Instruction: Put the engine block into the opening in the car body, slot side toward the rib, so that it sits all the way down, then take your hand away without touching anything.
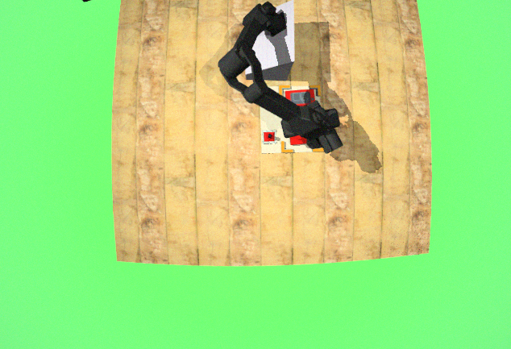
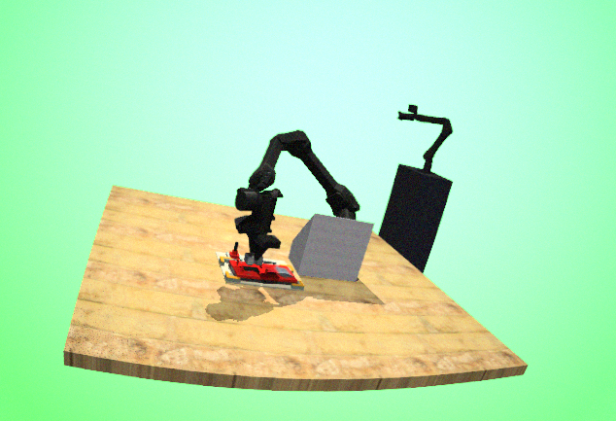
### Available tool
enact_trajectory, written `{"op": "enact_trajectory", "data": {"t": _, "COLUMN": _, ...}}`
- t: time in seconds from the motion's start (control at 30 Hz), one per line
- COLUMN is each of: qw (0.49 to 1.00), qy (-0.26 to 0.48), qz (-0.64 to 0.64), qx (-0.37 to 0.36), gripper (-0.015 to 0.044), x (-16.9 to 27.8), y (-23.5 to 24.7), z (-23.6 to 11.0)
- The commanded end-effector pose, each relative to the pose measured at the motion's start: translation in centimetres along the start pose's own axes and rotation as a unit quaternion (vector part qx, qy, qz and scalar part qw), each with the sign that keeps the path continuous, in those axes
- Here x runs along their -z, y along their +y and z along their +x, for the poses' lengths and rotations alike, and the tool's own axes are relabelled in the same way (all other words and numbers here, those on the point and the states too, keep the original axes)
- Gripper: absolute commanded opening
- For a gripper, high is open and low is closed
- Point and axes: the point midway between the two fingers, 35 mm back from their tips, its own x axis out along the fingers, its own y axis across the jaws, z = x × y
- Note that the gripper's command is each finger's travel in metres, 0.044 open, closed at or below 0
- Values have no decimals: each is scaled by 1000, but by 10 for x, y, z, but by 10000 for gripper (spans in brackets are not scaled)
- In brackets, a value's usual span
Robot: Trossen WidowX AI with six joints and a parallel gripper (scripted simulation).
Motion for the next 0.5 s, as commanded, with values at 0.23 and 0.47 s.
{"op": "enact_trajectory", "data": {"t": 0.23, "qw": 992, "qy": 1, "qz": 125, "qx": -2, "gripper": 158, "x": 0, "y": 0, "z": 0}}
{"op": "enact_trajectory", "data": {"t": 0.47, "qw": 991, "qy": 1, "qz": 136, "qx": -2, "gripper": 158, "x": 0, "y": 0, "z": 0}}
